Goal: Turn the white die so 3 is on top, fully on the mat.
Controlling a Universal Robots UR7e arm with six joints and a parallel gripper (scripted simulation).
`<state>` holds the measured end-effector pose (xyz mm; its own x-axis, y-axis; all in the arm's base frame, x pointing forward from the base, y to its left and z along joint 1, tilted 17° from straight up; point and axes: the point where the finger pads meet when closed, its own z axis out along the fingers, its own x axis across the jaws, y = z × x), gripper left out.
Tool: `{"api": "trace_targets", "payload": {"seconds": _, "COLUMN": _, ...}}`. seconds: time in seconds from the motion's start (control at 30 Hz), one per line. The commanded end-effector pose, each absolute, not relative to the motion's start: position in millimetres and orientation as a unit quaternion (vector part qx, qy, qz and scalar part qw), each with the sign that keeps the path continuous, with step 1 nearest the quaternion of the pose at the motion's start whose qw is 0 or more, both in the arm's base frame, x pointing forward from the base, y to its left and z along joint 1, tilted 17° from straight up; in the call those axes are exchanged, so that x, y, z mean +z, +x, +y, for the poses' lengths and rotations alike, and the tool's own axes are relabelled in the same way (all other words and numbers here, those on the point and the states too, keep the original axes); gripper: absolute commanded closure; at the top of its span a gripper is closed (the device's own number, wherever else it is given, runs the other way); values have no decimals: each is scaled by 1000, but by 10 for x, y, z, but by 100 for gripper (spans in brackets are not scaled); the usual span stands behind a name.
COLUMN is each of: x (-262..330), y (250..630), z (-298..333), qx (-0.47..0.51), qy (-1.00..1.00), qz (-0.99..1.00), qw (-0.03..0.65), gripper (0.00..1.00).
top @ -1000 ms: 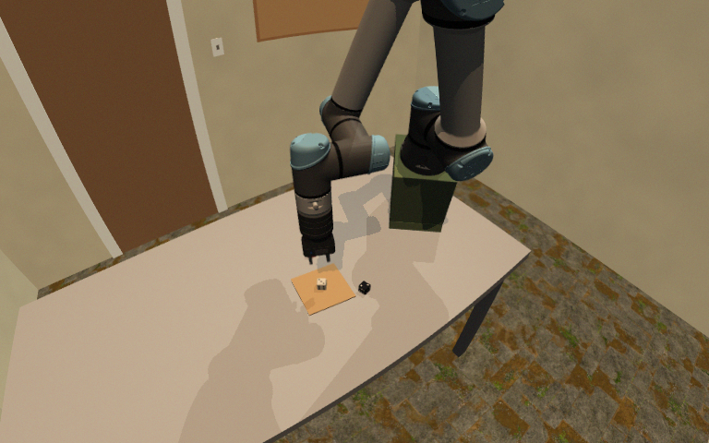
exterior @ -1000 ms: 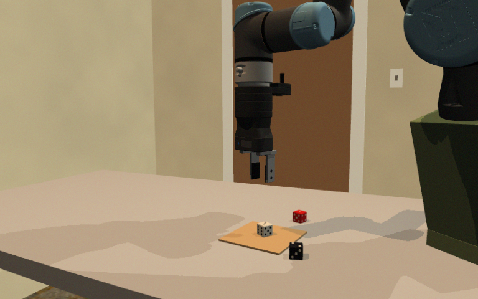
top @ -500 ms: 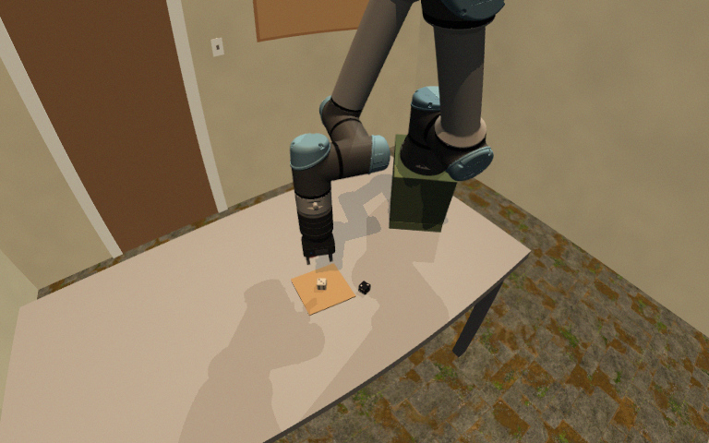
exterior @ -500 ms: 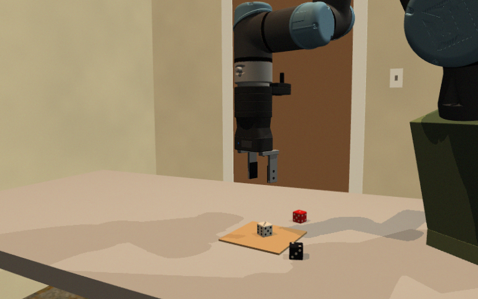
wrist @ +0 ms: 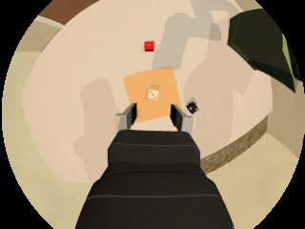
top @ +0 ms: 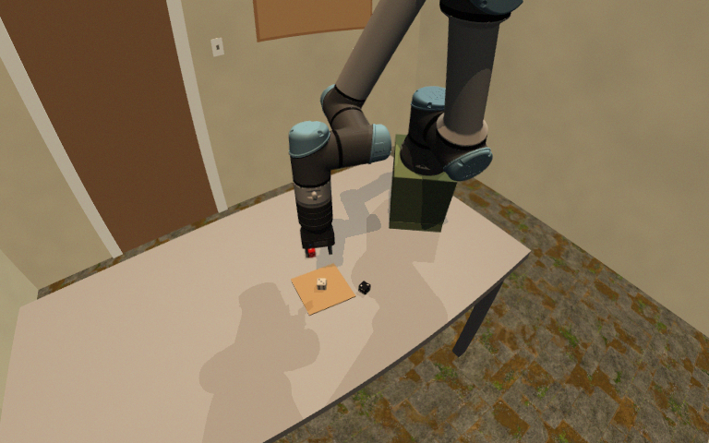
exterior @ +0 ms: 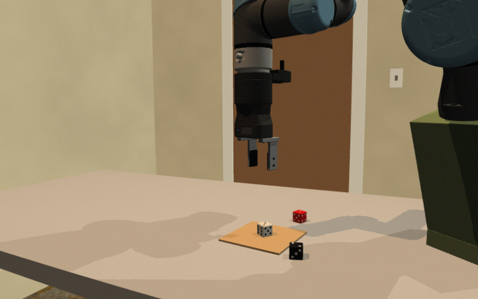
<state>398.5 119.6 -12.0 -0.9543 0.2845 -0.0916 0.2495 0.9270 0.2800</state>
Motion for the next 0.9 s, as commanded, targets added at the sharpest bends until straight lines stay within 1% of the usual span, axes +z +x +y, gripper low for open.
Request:
{"api": "trace_targets", "payload": {"seconds": 0.0, "x": -31, "y": 3974, "z": 1173, "qx": 134, "qy": 136, "qz": 979, "qw": 66, "gripper": 0}}
{"api": "trace_targets", "payload": {"seconds": 0.3, "x": 169, "y": 3940, "z": 1122, "qx": 134, "qy": 136, "qz": 979, "qw": 66, "gripper": 0}}
{"api": "trace_targets", "payload": {"seconds": 0.87, "x": 180, "y": 3938, "z": 1119, "qx": 134, "qy": 136, "qz": 979, "qw": 66, "gripper": 0}}
